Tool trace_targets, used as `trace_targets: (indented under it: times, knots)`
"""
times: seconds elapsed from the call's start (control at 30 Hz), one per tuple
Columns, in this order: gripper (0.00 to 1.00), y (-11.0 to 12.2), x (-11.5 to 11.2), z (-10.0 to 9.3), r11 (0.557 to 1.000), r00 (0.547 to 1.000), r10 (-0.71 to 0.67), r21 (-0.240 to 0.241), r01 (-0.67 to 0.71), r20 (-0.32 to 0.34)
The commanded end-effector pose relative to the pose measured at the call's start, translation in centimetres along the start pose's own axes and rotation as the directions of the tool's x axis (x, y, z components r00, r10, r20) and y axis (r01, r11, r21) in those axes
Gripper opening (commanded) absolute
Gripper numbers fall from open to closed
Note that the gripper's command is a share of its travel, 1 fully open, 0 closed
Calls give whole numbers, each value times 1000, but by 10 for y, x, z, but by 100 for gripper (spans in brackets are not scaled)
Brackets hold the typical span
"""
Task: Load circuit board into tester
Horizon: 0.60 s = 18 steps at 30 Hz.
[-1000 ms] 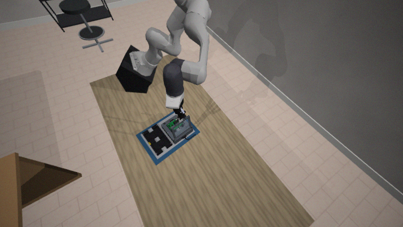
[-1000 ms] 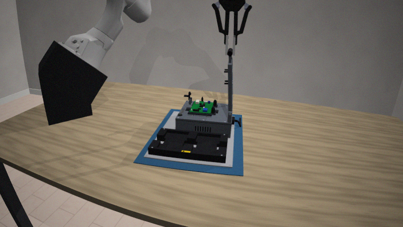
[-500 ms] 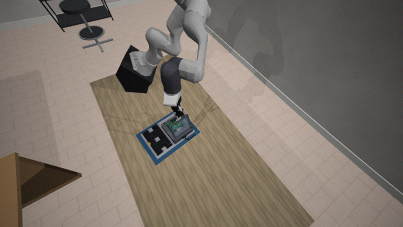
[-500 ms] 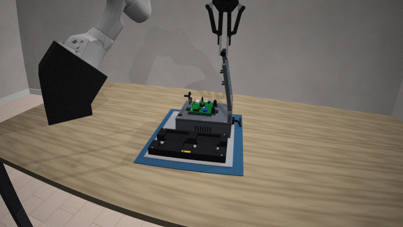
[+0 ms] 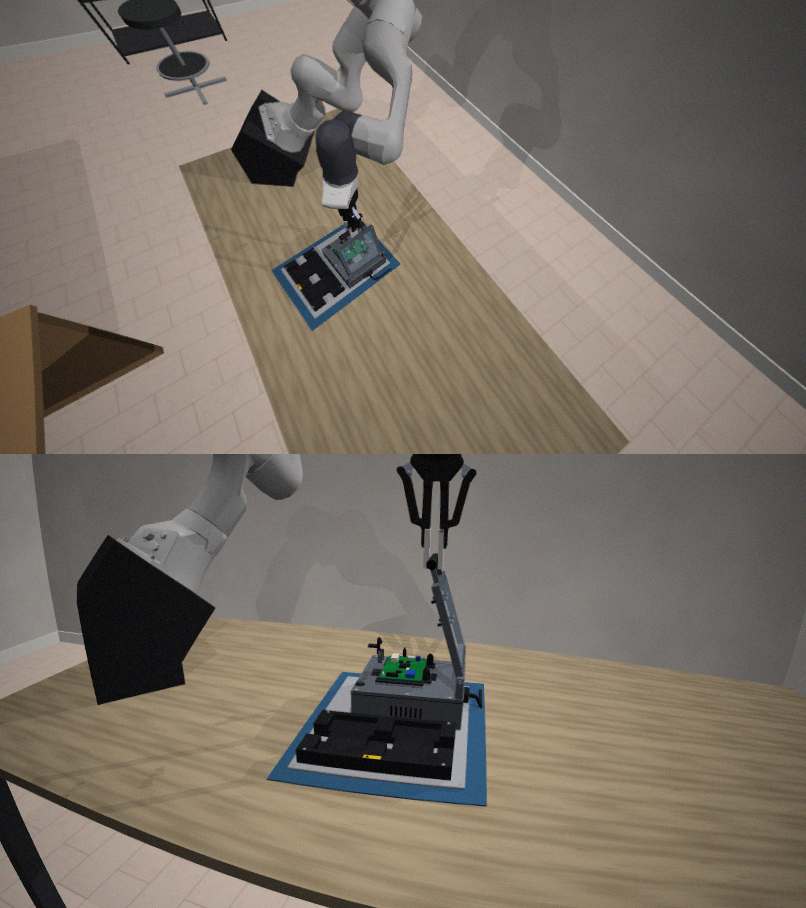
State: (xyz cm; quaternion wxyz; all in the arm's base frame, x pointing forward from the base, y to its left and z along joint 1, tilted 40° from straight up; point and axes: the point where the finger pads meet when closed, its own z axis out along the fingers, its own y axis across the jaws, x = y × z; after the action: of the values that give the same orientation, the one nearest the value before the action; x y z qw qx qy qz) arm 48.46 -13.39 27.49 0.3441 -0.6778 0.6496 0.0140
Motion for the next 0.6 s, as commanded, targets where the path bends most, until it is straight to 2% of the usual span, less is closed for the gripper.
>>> trace_targets:
  times: [0.0, 0.57]
  knots:
    - [0, 10, -1, 7, 1000, 1000, -5, -8, 5, 8]
    - [0, 35, -1, 19, 1000, 1000, -5, -8, 5, 8]
